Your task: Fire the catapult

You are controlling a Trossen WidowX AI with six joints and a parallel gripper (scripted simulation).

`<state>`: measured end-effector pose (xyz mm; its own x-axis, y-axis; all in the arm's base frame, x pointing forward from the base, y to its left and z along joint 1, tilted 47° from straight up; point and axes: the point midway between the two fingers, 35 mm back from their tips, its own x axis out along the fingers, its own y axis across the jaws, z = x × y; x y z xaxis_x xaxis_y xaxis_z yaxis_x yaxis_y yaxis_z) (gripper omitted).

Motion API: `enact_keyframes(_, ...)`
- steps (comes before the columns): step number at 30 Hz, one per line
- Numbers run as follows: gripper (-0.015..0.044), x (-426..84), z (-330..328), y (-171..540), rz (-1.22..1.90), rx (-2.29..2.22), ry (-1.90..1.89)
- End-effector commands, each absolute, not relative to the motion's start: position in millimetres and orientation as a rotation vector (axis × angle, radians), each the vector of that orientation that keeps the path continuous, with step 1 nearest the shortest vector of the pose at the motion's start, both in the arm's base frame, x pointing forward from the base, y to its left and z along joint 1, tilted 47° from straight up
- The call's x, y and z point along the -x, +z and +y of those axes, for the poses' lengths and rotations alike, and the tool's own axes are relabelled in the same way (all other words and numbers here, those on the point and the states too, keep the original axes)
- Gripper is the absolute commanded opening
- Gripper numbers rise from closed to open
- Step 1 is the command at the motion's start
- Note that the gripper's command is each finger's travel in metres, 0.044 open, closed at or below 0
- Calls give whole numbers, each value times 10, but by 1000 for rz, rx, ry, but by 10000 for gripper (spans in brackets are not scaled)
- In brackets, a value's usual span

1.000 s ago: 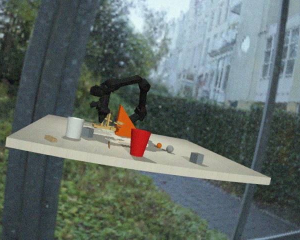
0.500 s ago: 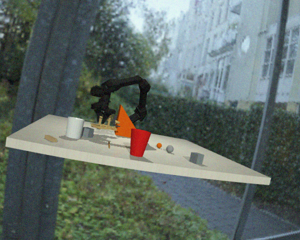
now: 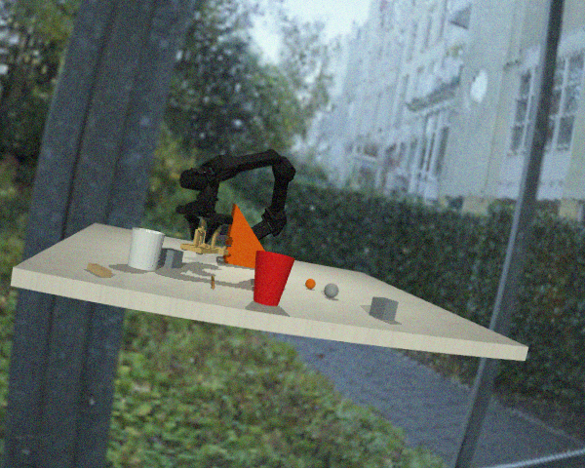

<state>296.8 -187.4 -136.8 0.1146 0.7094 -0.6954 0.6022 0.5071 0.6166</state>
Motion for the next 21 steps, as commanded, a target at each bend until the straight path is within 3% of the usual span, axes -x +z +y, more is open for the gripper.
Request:
enact_keyframes(1,0,-2983,-1886,-1363,1555,-1159,117)
enact_keyframes(21,0,-3036,-1651,-1590,1554,-1159,118)
